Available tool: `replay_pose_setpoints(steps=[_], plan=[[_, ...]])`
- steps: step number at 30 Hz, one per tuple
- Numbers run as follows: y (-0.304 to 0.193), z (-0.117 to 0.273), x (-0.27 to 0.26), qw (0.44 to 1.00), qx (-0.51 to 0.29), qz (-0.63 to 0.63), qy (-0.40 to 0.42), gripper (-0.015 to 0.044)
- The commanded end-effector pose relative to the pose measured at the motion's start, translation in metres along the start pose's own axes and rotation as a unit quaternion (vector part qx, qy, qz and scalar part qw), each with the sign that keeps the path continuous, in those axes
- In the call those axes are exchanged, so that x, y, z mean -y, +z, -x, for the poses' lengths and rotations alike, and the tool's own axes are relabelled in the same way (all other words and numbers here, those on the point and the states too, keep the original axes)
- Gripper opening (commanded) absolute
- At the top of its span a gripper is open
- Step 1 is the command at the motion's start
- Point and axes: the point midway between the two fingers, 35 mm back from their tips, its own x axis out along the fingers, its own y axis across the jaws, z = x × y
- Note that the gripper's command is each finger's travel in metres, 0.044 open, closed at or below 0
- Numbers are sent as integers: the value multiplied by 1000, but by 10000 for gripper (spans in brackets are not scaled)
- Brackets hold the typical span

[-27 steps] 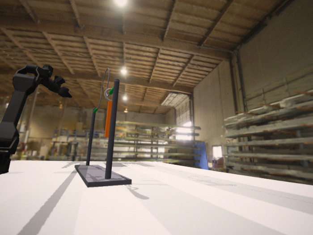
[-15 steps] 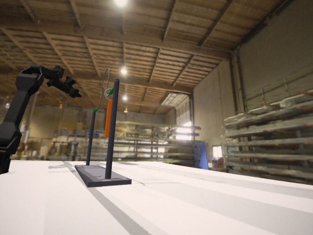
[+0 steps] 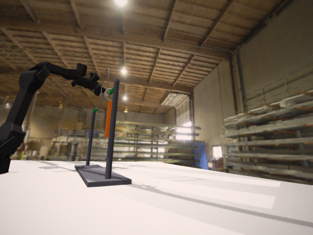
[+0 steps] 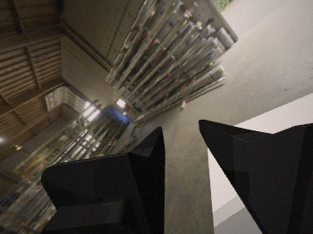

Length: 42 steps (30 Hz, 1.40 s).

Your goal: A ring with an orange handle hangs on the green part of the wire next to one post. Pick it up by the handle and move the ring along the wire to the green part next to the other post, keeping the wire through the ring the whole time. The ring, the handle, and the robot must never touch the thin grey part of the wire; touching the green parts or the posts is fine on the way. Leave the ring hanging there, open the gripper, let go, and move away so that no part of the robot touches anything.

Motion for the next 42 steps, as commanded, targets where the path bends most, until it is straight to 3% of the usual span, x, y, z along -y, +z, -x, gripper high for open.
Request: replay_pose_setpoints(steps=[1, 9, 18, 30, 42], plan=[[35, -15, 37, 999, 38, -14, -19, 160], [101, -30, 113, 991, 114, -21, -65, 160], [173, -19, 198, 973, 200, -18, -115, 160], [259, 39, 300, 934, 310, 8, -181, 160], [301, 101, 390, 901, 359, 66, -236, 160]])
